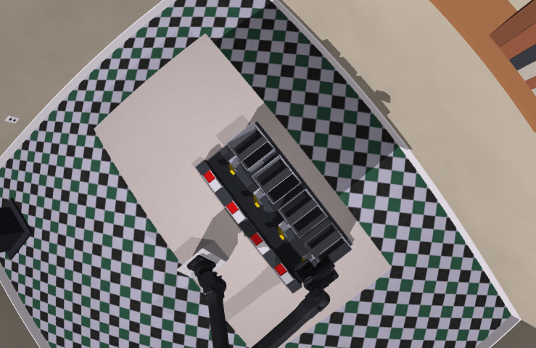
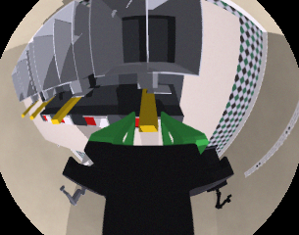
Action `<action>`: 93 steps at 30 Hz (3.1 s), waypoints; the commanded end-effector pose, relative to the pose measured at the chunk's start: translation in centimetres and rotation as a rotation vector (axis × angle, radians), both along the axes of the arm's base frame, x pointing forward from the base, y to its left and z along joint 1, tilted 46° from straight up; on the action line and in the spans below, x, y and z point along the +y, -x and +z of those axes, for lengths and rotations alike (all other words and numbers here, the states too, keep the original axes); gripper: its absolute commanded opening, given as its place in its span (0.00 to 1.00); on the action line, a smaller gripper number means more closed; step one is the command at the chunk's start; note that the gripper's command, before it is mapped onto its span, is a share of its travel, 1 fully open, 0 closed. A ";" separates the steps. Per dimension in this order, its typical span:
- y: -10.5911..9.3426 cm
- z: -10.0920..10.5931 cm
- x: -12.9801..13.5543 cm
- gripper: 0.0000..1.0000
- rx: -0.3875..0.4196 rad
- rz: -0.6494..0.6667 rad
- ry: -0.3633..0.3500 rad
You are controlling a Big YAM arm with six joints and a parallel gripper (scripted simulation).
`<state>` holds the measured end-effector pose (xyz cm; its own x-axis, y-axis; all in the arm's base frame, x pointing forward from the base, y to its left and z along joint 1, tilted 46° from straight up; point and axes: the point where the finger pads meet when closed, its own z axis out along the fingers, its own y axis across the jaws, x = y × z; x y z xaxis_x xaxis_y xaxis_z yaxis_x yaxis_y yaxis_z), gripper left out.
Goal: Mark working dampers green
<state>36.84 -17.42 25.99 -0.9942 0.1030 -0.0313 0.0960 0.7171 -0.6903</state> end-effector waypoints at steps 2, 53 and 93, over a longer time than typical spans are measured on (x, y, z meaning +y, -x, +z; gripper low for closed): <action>-0.2 0.6 0.2 0.36 -0.023 0.029 0.000; -0.1 -0.2 -0.7 0.36 -0.023 0.025 0.001; -0.1 0.0 -0.7 0.17 -0.028 0.022 0.001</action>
